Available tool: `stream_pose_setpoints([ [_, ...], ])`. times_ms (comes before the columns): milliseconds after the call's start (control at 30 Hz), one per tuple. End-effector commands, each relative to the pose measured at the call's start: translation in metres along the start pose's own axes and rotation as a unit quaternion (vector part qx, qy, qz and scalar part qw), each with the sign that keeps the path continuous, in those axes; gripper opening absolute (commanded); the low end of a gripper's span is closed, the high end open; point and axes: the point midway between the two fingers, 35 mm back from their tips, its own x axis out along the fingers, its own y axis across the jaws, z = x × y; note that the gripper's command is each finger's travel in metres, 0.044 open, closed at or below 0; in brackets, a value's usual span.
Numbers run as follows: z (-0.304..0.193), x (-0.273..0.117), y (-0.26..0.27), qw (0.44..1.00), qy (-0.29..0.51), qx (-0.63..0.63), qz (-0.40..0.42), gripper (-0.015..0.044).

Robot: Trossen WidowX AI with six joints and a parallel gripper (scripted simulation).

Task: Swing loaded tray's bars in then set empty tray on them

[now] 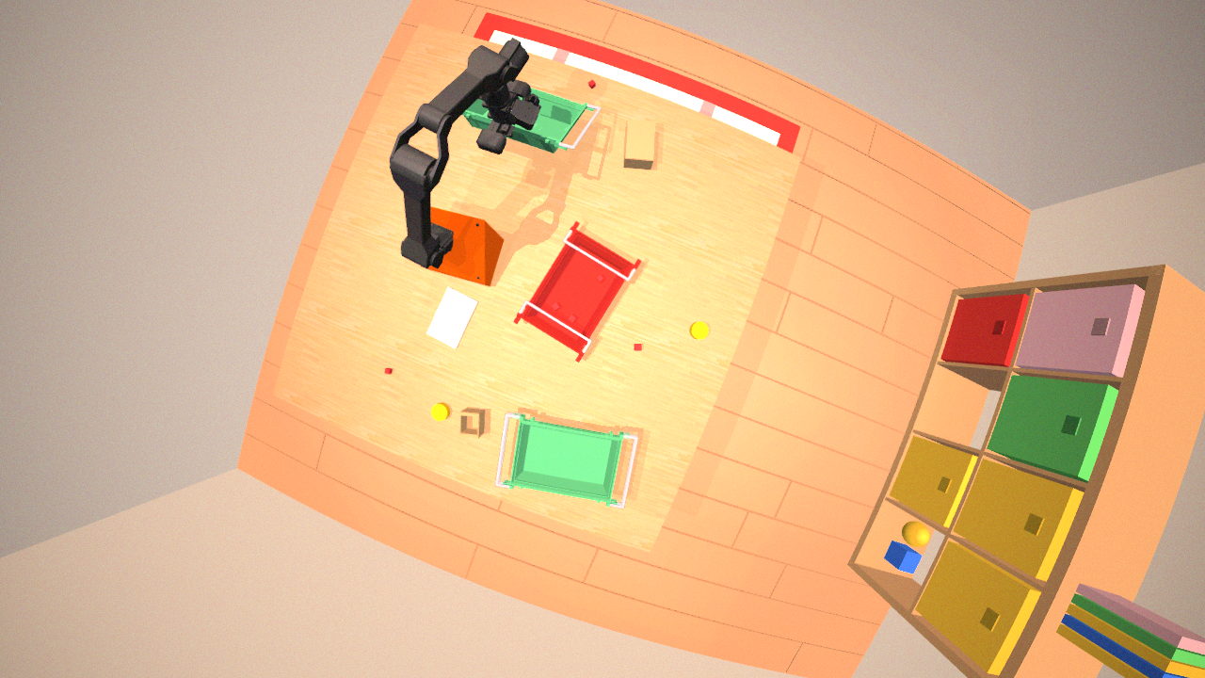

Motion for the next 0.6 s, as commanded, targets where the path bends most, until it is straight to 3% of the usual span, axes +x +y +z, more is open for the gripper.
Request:
stream_pose_setpoints([
  [0, 0.001, -0.026, 0.008, 1.0, -0.001, 0.003, 0.016, 0.0],
  [567, 0.001, -0.041, 0.01, 1.0, 0.0, 0.003, 0.016, 0.0],
])
